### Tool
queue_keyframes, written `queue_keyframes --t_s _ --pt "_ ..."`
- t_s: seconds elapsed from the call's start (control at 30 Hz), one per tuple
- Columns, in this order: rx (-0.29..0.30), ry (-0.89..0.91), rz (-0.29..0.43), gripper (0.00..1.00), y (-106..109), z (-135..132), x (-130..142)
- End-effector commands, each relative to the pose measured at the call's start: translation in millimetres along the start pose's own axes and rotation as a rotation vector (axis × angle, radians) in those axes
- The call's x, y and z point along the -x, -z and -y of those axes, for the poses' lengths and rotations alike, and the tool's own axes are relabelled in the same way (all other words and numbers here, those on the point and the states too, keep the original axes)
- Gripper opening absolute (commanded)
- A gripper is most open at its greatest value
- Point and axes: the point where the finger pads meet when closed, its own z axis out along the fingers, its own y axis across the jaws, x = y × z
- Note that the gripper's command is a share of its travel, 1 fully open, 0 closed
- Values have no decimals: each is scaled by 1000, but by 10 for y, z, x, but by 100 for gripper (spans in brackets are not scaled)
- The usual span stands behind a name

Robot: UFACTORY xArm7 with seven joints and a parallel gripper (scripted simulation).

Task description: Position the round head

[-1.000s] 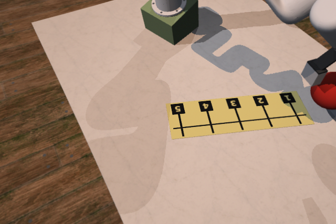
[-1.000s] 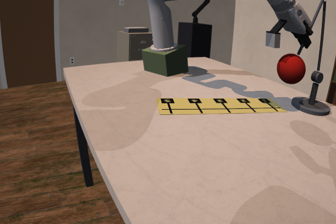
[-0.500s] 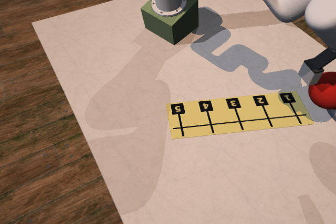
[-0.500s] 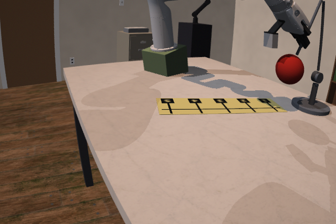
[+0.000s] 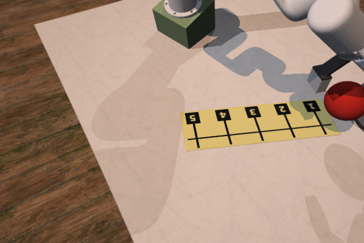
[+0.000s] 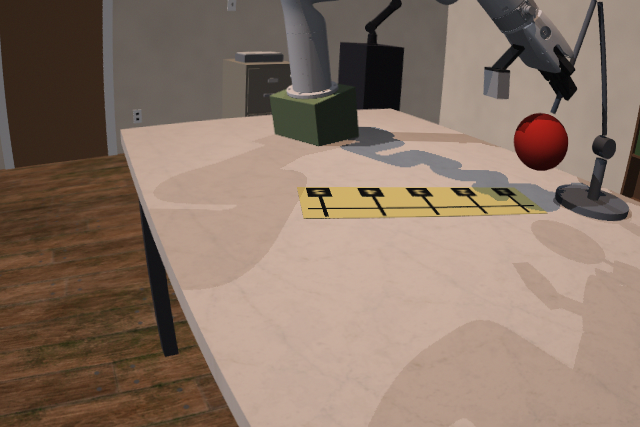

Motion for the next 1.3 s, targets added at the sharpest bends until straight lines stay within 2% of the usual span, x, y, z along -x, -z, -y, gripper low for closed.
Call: queue_keyframes --t_s 0.0,0.4,0.43,1.27 --pt "-16 -10 2 0 13 -21 -62" --pt "-56 -45 2 0 32 -104 -276" --pt "-55 -45 2 100 32 -103 -276" --pt "-50 -43 -1 100 30 -98 -263"
